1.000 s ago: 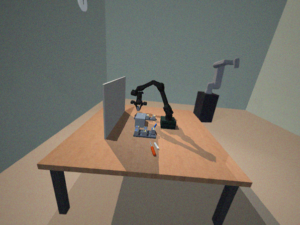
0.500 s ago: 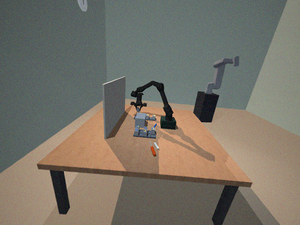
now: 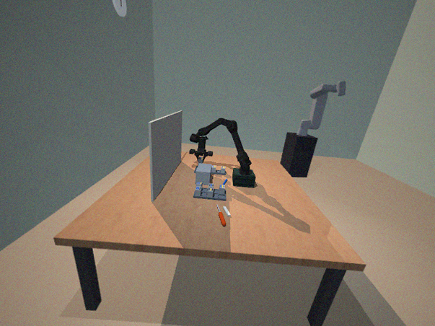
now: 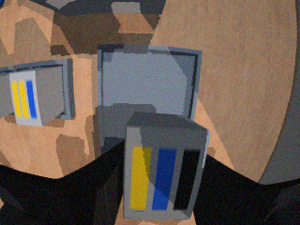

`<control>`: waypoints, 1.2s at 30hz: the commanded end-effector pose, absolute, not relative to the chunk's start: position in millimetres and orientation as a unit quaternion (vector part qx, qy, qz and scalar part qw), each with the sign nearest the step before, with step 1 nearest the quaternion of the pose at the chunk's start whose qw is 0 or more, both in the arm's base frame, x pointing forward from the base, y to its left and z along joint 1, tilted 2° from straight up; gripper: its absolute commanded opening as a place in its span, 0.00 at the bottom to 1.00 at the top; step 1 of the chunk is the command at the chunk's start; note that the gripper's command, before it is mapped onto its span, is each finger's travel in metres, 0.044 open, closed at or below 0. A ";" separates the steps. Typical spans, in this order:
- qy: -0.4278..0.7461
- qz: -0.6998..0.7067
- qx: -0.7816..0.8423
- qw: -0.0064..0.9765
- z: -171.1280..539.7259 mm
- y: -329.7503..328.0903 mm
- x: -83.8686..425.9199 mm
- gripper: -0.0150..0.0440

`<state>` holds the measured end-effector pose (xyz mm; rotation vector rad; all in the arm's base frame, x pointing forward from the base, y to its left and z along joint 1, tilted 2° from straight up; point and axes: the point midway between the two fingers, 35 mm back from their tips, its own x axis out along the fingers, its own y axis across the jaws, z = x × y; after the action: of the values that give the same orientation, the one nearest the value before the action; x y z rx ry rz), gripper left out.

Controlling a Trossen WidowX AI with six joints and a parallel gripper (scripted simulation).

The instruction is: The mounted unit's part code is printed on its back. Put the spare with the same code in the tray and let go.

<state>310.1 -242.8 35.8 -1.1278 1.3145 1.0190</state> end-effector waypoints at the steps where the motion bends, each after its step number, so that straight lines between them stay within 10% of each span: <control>1: 0.552 0.431 -0.474 0.534 29.6 -242.3 308.6 0.25; 36: 0.552 0.431 -0.473 0.534 -4.8 -240.9 304.4 0.25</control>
<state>306.3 -241.8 0.2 -1.1274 1.3149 1.0195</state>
